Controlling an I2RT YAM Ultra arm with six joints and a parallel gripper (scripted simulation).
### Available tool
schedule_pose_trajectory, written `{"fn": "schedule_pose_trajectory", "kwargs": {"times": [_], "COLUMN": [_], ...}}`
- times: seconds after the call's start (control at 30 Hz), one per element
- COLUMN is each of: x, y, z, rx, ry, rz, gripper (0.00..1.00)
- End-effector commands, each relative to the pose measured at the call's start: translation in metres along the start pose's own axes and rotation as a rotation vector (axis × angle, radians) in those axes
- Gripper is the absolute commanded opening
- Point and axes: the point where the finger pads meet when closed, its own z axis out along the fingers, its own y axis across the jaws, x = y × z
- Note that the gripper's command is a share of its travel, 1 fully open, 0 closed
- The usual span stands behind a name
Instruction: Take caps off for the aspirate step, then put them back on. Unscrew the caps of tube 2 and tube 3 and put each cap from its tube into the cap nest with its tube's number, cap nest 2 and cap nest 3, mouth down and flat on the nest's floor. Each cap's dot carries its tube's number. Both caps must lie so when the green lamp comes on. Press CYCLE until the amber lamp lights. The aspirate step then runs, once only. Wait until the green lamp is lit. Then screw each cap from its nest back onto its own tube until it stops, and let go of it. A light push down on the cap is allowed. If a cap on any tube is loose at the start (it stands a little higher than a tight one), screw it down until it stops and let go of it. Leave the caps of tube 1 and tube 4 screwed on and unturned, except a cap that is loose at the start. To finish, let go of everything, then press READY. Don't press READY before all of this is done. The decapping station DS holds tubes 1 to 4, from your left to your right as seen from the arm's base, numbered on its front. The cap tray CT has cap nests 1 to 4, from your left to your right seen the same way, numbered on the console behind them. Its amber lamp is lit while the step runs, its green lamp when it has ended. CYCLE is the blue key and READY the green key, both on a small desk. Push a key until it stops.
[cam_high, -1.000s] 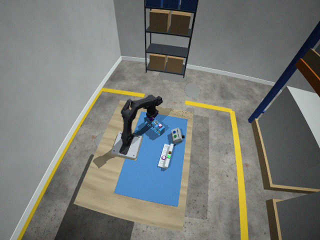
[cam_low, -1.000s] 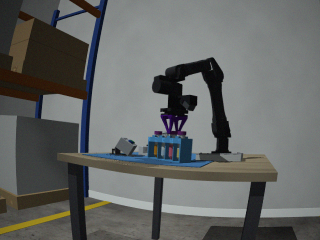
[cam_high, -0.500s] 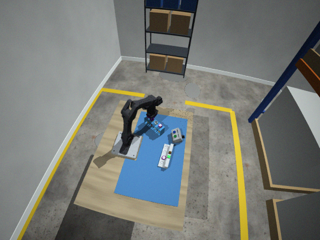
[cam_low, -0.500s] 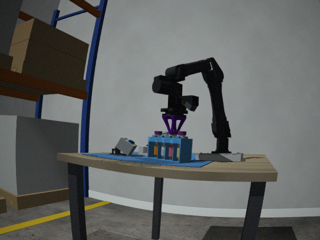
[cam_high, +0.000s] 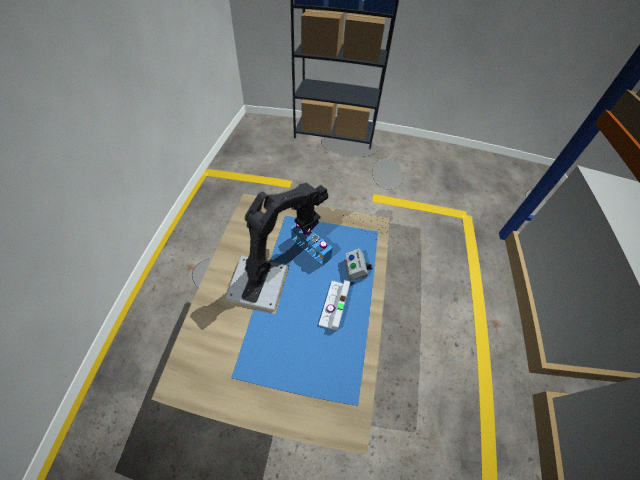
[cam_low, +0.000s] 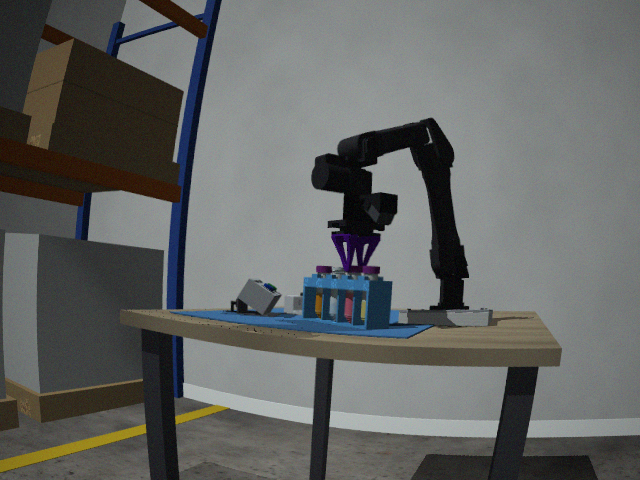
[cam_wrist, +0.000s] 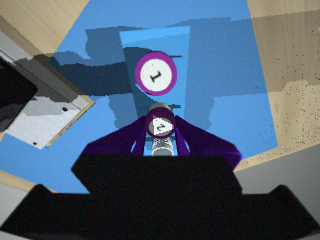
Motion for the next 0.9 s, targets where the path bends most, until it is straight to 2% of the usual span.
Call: {"fn": "schedule_pose_trajectory", "kwargs": {"times": [0.0, 0.07, 0.13, 0.63, 0.7, 0.87], "x": [-0.0015, -0.0015, -0.0015, -0.0015, -0.0015, -0.0015], "y": [-0.0016, -0.0016, -0.0016, -0.0017, -0.0017, -0.0017], "z": [-0.0044, -0.0043, -0.0043, -0.0039, -0.0039, -0.0038], "rx": [0.017, 0.017, 0.017, 0.014, 0.014, 0.013], "ry": [-0.004, -0.005, -0.005, -0.012, -0.012, -0.014], "rz": [0.234, 0.334, 0.334, 1.084, 1.084, 1.334], "gripper": [0.0, 0.0, 0.0, 0.0, 0.0, 0.0]}}
